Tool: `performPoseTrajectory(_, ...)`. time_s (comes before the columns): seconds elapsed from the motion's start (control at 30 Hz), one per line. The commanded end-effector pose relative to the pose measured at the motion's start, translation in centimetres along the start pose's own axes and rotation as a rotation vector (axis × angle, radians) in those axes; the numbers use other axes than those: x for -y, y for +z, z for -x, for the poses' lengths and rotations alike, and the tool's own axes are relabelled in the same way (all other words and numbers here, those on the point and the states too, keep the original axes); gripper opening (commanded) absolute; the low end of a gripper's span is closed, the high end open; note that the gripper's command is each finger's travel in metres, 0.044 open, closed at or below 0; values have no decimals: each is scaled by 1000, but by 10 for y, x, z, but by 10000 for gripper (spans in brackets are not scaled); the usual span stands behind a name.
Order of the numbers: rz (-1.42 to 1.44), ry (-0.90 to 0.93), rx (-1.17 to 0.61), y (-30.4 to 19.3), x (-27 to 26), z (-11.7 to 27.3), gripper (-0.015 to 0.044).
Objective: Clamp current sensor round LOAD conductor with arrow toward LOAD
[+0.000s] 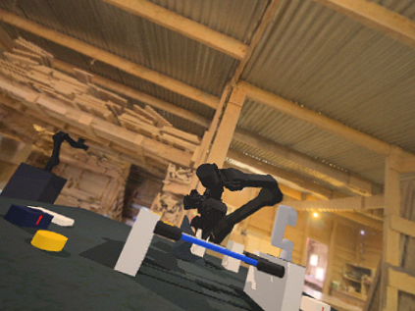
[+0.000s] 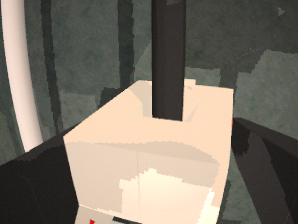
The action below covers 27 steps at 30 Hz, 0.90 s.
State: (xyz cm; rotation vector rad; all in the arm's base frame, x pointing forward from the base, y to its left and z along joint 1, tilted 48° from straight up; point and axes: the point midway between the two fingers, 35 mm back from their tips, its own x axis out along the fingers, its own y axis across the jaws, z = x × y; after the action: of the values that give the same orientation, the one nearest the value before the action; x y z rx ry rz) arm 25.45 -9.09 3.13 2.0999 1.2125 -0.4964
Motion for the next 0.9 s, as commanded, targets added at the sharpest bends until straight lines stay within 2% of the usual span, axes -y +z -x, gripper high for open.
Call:
performPoseTrajectory(0.0, 0, -1, 0, 0, 0, 0, 254)
performPoseTrajectory(0.57, 0, -1, 0, 0, 0, 0, 254)
performPoseTrajectory(0.87, 0, 0, 0, 0, 0, 0, 194)
